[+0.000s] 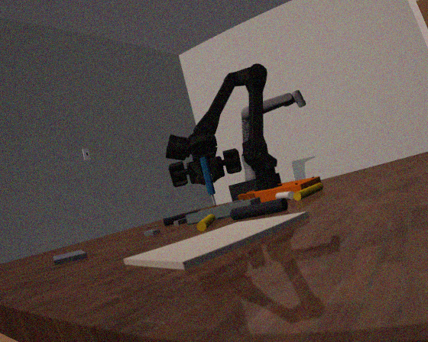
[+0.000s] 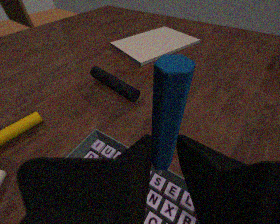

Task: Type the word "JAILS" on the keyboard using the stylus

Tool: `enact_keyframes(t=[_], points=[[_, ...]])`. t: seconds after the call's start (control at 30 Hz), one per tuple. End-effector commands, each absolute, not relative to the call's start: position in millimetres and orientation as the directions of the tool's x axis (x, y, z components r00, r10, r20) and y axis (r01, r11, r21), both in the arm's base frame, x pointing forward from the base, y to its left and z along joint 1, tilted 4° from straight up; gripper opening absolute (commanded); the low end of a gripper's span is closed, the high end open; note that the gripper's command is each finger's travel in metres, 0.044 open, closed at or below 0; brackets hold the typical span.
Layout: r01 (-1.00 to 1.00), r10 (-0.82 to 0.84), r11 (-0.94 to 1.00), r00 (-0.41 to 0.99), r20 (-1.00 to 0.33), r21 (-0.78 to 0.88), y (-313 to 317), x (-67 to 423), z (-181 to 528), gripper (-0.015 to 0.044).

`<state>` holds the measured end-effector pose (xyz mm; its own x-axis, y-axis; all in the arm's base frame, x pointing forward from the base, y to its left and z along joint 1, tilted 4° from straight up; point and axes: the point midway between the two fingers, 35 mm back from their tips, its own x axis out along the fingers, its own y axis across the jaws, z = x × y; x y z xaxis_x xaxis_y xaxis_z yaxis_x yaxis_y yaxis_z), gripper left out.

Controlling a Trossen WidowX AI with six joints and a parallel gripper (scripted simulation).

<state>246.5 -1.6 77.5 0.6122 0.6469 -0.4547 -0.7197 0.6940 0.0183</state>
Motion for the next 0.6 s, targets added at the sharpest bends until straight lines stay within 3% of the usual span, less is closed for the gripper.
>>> enact_keyframes(t=[0.0,0.57], points=[[-0.717,0.647,0.696,0.610,-0.457,0.029,-1.3,245.6,73.2,0.0081],[-0.717,0.647,0.696,0.610,-0.457,0.029,-1.4,245.7,68.2,0.0081]])
